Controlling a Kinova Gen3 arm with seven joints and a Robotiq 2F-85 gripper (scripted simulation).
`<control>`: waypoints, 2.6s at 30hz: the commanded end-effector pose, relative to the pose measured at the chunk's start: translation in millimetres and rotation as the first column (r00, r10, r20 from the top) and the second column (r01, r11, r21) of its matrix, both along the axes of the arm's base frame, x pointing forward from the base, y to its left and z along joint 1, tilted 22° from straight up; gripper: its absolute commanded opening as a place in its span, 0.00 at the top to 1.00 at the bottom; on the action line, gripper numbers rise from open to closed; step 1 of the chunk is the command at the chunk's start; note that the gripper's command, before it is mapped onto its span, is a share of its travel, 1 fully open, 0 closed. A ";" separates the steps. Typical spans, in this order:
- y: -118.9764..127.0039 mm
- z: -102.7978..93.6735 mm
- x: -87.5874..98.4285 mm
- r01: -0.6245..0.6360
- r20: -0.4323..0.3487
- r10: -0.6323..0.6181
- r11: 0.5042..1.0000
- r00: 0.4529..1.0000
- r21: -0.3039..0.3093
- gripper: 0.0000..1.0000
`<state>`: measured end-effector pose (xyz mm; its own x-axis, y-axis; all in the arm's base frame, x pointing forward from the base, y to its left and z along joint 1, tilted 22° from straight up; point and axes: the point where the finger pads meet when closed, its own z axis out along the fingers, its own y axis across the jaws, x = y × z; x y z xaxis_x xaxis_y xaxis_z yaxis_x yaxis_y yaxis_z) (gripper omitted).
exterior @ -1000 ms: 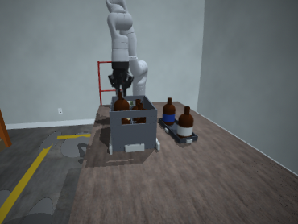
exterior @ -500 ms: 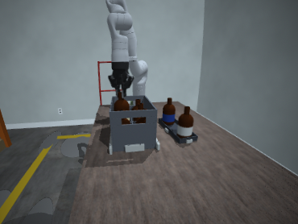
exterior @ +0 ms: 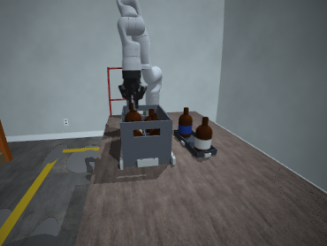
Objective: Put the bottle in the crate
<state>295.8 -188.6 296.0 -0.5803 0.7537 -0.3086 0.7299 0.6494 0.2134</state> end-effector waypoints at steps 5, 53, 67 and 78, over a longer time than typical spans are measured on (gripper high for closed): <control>0.4 -8.0 3.0 -0.003 -0.004 0.003 1.000 1.000 -0.002 1.00; -1.7 -27.1 10.4 -0.003 -0.004 0.003 1.000 1.000 -0.002 1.00; -1.7 -27.1 10.4 -0.003 -0.004 0.003 1.000 1.000 -0.002 1.00; -1.7 -27.1 10.4 -0.003 -0.004 0.003 1.000 1.000 -0.002 1.00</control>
<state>306.0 -190.2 268.5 -0.5844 0.7511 -0.3070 0.7287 0.6523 0.2086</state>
